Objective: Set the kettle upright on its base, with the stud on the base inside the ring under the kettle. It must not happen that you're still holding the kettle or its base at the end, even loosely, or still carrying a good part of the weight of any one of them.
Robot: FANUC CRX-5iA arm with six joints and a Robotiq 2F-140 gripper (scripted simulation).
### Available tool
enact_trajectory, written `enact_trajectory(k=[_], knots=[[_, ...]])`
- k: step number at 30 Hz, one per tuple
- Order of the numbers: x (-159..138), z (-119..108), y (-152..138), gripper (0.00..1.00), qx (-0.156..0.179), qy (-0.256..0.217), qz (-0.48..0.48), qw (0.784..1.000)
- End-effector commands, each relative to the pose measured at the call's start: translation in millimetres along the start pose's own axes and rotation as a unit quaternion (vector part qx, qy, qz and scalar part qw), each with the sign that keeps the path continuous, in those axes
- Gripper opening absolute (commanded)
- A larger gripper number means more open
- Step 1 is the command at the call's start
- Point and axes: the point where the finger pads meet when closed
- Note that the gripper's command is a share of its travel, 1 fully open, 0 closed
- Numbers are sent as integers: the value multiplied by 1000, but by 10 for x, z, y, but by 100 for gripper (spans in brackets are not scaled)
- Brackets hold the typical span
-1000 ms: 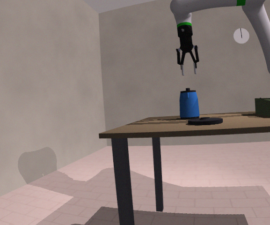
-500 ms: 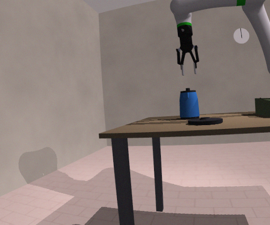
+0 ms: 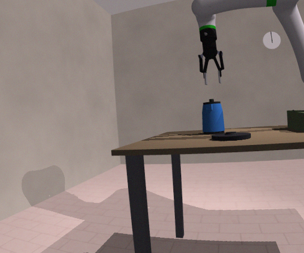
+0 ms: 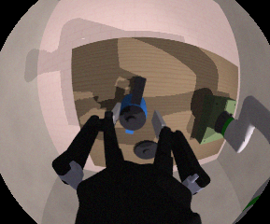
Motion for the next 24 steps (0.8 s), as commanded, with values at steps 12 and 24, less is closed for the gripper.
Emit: enact_trajectory(k=[12,24], knots=[[0,138,-2,47,0,0,0,1000],[0,563,-2,47,0,0,0,1000]])
Point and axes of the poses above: the point where the finger pads meet when closed, its own z axis out along the fingers, its own y axis across the jaws, x = y × z, and after that the axes turned 6 degrees about z, right-handed
